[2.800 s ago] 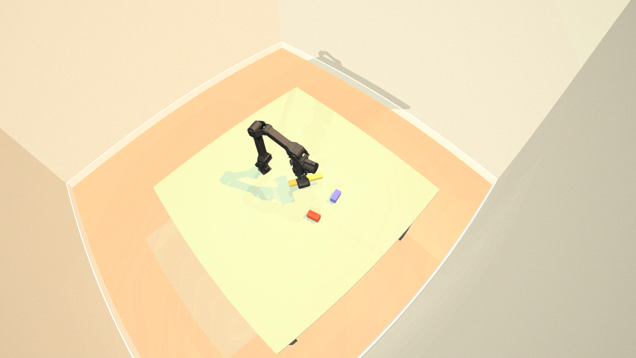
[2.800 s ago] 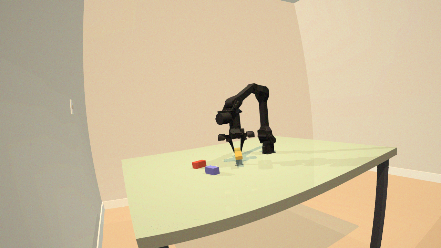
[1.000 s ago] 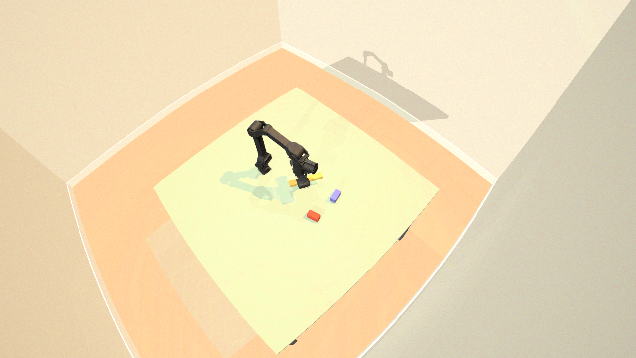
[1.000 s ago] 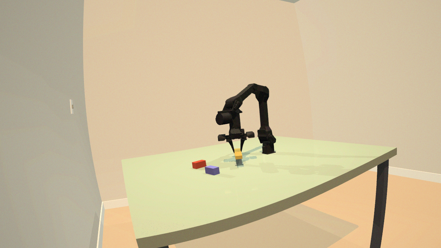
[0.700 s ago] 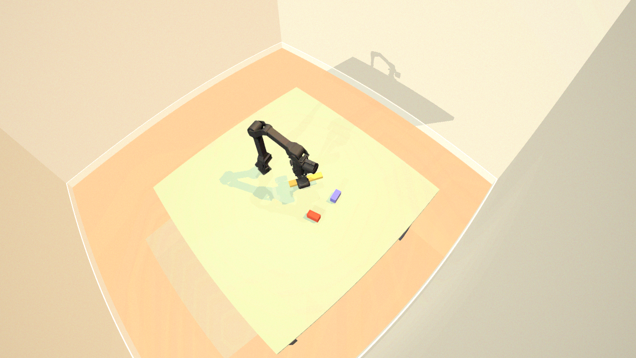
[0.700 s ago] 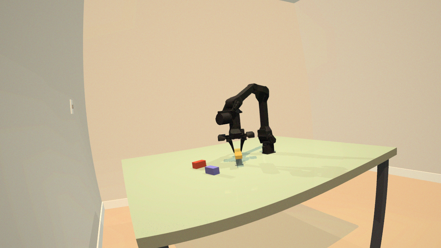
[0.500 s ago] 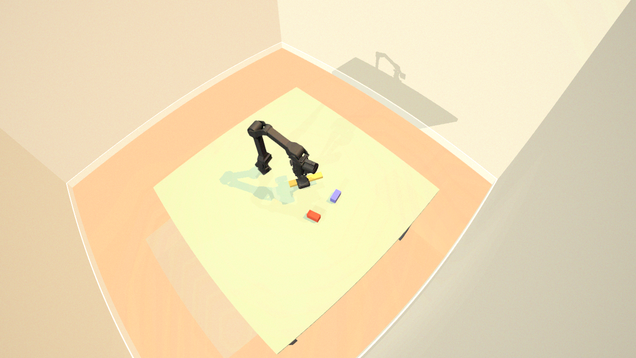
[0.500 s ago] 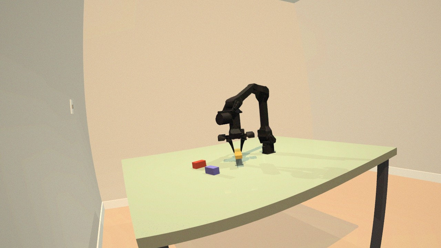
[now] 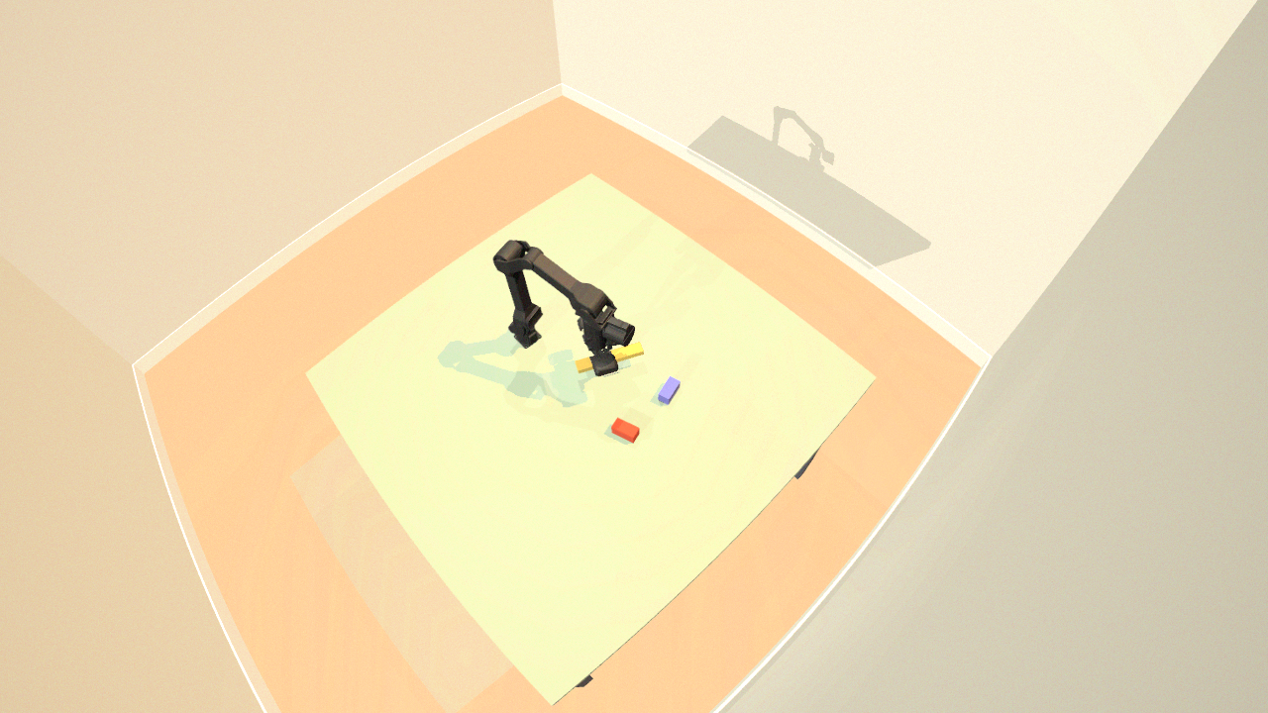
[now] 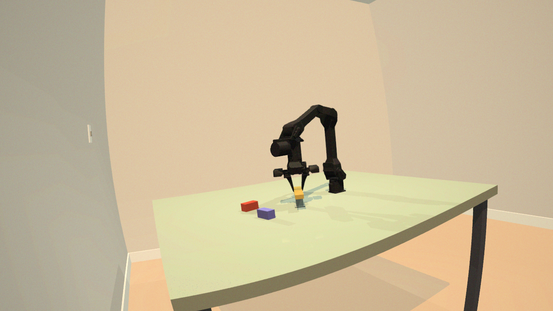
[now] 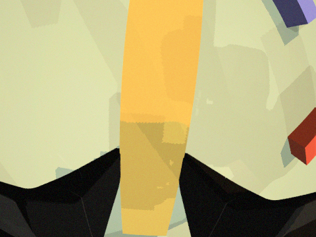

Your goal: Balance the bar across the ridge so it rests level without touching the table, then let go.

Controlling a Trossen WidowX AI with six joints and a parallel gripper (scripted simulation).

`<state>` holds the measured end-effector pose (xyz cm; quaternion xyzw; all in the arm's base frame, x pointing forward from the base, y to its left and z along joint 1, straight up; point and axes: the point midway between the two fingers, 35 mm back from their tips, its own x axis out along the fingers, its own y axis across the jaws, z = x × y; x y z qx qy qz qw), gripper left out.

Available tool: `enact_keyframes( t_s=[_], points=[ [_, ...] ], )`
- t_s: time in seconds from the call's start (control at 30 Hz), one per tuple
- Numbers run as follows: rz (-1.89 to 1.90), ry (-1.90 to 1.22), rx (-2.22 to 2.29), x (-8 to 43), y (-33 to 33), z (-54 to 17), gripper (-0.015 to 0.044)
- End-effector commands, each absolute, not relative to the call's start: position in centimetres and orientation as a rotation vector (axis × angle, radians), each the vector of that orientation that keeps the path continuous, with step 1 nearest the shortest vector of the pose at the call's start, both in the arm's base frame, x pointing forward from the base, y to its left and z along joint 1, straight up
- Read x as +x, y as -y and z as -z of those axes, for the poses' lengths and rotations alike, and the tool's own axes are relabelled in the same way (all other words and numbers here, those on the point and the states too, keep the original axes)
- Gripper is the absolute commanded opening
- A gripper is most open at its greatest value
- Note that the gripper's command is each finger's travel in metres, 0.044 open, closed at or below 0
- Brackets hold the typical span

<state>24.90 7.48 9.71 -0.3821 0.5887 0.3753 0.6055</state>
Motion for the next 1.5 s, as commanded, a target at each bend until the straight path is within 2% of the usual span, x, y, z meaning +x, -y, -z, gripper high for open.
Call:
enact_keyframes(
  t_s=[0.0, 0.47, 0.67, 0.7, 1.47],
  points=[
    [-0.868, -1.362, -0.884, 24.9, -7.48, -9.71, 0.0],
    [-0.868, -1.362, -0.884, 24.9, -7.48, -9.71, 0.0],
    [-0.868, -1.362, -0.884, 24.9, -7.48, -9.71, 0.0157],
    [-0.868, -1.362, -0.884, 24.9, -7.48, -9.71, 0.0167],
    [-0.868, -1.362, -0.884, 24.9, -7.48, -9.71, 0.0169]
  ],
)
